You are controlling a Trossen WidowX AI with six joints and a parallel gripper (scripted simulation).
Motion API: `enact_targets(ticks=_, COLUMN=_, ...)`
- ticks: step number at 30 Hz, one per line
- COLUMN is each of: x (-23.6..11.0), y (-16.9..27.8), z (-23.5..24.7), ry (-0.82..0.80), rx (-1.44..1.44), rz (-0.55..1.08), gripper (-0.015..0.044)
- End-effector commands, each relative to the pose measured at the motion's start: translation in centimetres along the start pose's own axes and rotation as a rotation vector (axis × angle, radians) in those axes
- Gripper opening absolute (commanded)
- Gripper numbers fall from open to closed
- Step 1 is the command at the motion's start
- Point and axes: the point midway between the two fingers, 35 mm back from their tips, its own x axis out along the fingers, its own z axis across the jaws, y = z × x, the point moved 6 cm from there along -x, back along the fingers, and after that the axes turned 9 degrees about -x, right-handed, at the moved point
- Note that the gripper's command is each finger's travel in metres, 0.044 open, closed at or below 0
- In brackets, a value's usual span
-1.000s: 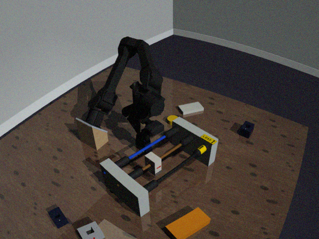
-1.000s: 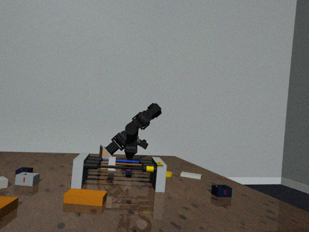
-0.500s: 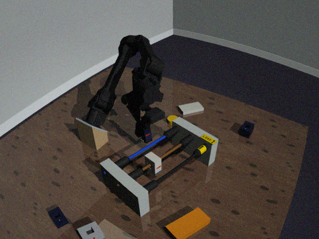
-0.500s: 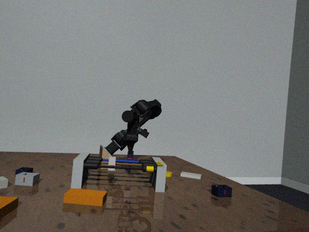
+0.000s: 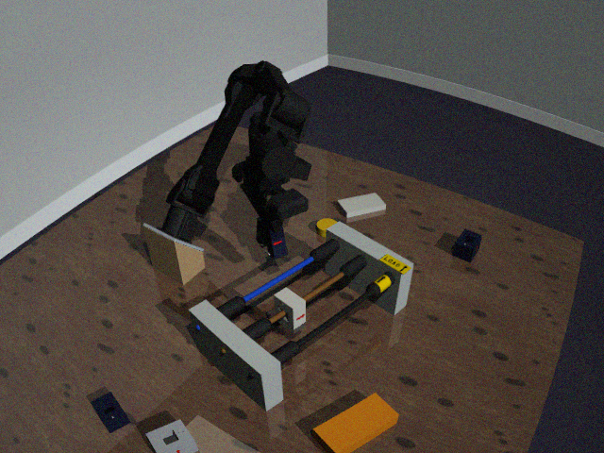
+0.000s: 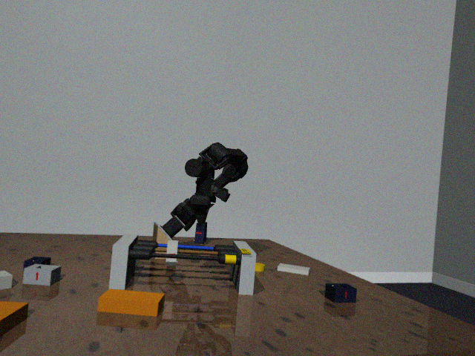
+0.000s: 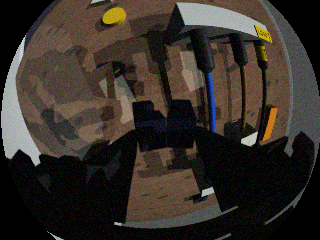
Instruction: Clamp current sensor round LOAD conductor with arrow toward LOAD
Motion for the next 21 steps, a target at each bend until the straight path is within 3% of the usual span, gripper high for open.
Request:
enact_targets(ticks=1, x=-0.28, y=-0.05, z=0.04, ry=0.014, rx=0.126, rz=0.003, gripper=0.0)
enact_targets(ticks=21, x=-0.7, y=-0.01, z=0.33, ry=0.068, rx=0.811, rz=-0.028, gripper=0.0)
